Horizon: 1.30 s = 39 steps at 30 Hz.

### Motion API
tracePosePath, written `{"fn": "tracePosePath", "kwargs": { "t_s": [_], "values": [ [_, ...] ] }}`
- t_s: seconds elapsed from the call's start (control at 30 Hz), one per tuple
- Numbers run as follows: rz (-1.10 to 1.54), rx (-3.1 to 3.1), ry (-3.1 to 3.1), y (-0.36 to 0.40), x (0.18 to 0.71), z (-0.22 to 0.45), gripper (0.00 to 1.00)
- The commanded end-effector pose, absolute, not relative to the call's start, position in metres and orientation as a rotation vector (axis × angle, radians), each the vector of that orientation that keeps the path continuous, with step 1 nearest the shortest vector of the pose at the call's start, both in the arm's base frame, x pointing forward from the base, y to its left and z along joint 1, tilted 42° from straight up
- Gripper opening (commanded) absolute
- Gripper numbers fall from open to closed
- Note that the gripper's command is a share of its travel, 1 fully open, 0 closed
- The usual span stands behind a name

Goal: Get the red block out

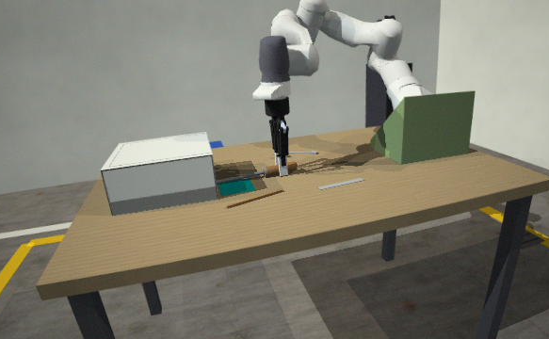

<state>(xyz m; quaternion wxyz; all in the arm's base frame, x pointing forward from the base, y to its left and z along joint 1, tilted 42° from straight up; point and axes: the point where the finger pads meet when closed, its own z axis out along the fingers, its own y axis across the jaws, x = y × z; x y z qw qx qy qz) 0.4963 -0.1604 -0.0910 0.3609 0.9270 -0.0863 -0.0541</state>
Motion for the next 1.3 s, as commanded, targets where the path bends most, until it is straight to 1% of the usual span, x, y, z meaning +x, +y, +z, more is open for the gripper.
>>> {"fn": "tracePosePath", "kwargs": {
  "t_s": [0.0,0.6,1.27],
  "values": [
    [-0.109,2.391,-0.262,-0.156,0.489,-0.091,0.0],
    [-0.108,2.391,-0.265,-0.146,0.444,-0.091,0.0],
    [-0.107,2.39,-0.266,-0.139,0.413,-0.091,0.0]
  ]
}}
